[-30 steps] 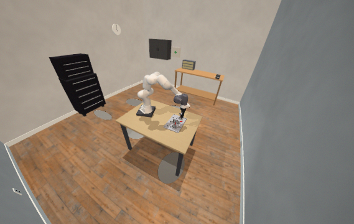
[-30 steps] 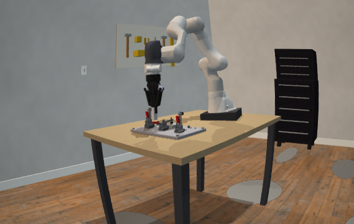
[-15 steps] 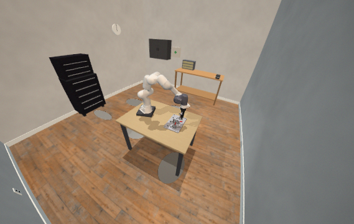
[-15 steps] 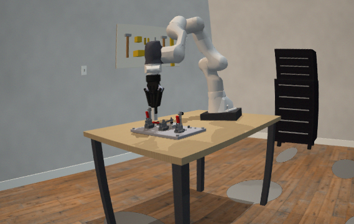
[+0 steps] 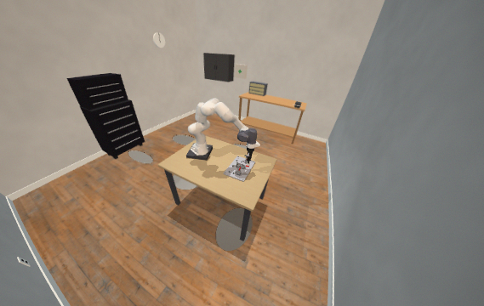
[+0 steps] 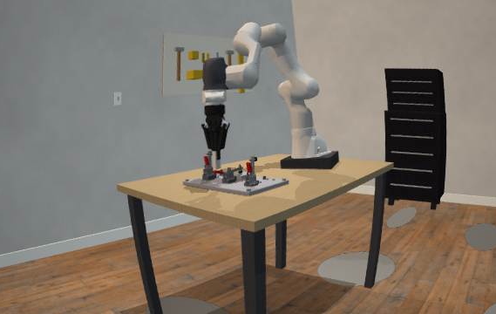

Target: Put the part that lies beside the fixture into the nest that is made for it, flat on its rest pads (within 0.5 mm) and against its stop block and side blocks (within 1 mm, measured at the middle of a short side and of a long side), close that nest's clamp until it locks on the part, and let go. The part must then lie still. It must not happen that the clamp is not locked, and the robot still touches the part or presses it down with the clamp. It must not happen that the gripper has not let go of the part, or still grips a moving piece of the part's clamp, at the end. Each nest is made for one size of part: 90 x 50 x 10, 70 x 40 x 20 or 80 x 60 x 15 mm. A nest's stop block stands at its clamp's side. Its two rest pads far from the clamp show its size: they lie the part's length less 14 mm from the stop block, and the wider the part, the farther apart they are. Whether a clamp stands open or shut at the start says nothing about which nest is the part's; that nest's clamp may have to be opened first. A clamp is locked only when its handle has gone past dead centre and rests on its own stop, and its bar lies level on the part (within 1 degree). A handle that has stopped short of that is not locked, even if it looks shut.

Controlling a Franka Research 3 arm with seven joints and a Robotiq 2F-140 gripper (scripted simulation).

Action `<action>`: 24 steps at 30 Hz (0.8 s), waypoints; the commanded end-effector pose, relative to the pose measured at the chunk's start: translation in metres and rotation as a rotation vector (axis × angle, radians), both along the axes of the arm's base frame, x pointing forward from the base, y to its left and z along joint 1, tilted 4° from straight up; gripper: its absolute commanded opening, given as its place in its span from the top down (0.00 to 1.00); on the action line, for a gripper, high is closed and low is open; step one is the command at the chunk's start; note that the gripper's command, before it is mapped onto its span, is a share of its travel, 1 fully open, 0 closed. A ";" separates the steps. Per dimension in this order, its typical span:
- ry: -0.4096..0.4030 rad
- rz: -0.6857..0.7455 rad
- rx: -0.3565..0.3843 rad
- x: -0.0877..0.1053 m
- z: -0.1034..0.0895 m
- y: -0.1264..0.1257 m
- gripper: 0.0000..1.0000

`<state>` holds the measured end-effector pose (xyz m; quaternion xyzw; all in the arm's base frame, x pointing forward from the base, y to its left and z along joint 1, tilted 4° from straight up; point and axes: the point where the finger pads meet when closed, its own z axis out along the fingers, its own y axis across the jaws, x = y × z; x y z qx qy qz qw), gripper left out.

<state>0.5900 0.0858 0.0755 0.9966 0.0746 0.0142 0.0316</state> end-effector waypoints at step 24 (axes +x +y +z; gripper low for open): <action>0.001 -0.002 -0.002 -0.001 -0.004 -0.001 1.00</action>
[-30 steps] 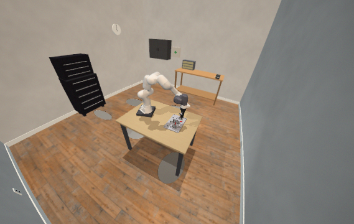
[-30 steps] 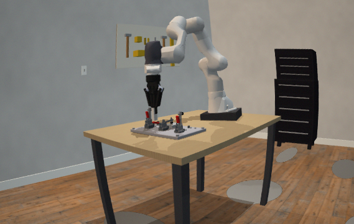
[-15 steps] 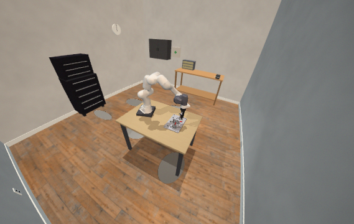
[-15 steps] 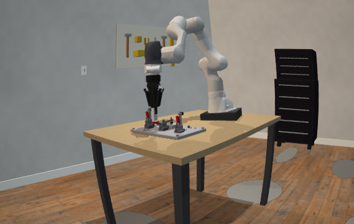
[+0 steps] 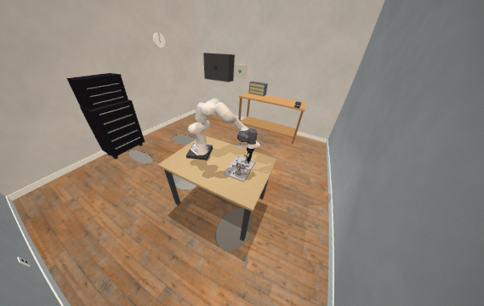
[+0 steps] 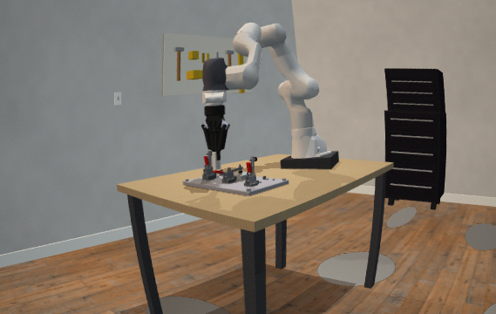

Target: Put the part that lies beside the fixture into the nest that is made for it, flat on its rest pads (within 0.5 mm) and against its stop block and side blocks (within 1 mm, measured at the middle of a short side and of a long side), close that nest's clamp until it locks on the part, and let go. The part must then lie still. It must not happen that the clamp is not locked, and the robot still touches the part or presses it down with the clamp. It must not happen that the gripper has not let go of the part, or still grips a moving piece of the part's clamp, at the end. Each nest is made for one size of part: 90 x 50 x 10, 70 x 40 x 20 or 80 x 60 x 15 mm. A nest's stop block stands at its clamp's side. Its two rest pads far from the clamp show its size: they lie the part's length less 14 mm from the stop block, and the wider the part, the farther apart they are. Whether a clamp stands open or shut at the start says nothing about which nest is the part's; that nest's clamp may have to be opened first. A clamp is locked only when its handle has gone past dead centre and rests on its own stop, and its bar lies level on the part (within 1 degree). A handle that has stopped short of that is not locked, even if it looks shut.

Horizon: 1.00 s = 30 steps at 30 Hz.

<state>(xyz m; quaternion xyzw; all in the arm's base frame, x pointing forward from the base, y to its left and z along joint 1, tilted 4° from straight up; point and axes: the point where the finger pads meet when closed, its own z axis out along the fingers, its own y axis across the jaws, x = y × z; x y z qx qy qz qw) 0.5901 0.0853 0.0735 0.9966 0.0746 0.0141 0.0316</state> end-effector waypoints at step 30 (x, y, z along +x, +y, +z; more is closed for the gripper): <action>0.001 -0.002 -0.002 -0.001 -0.006 -0.001 1.00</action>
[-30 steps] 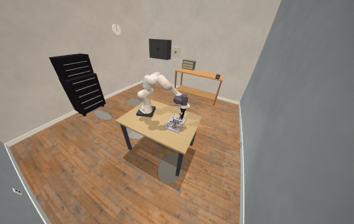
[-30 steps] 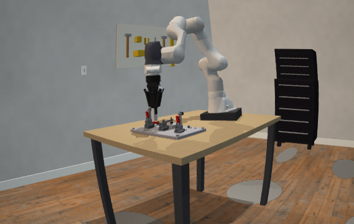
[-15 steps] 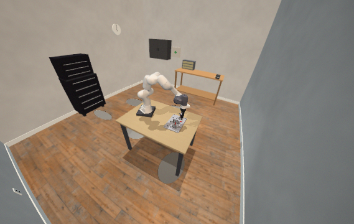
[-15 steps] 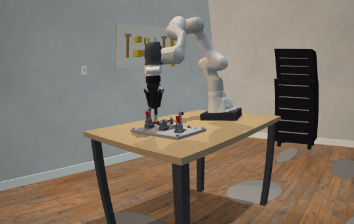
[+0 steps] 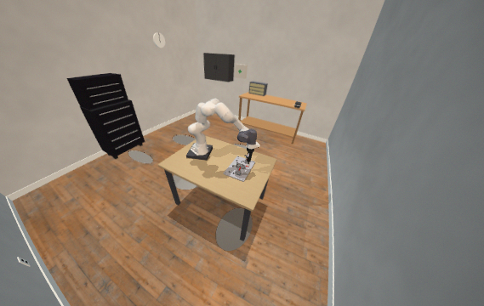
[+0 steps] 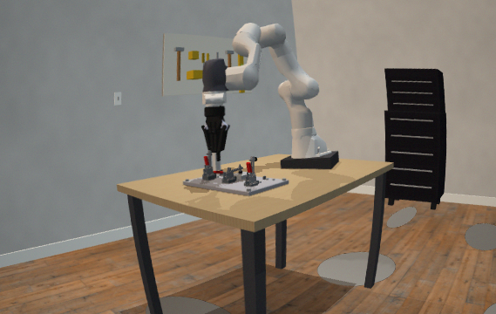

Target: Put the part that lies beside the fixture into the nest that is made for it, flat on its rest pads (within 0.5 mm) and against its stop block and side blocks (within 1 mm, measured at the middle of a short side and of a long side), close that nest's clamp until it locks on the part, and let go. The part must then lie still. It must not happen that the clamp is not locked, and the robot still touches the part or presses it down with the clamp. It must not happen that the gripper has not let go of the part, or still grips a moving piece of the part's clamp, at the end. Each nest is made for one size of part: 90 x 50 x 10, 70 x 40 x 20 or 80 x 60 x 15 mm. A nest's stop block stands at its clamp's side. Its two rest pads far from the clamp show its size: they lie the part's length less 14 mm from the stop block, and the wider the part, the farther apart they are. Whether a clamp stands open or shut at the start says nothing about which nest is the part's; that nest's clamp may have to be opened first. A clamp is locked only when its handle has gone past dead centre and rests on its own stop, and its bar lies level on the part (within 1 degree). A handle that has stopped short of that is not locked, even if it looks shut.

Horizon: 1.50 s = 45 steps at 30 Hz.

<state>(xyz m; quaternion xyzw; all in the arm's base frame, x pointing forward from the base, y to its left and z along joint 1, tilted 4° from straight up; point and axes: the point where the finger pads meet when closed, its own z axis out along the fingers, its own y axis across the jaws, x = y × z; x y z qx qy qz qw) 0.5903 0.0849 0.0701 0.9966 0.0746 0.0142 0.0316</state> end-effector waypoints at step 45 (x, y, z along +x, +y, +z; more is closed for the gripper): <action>0.001 -0.002 -0.002 -0.001 -0.007 -0.001 1.00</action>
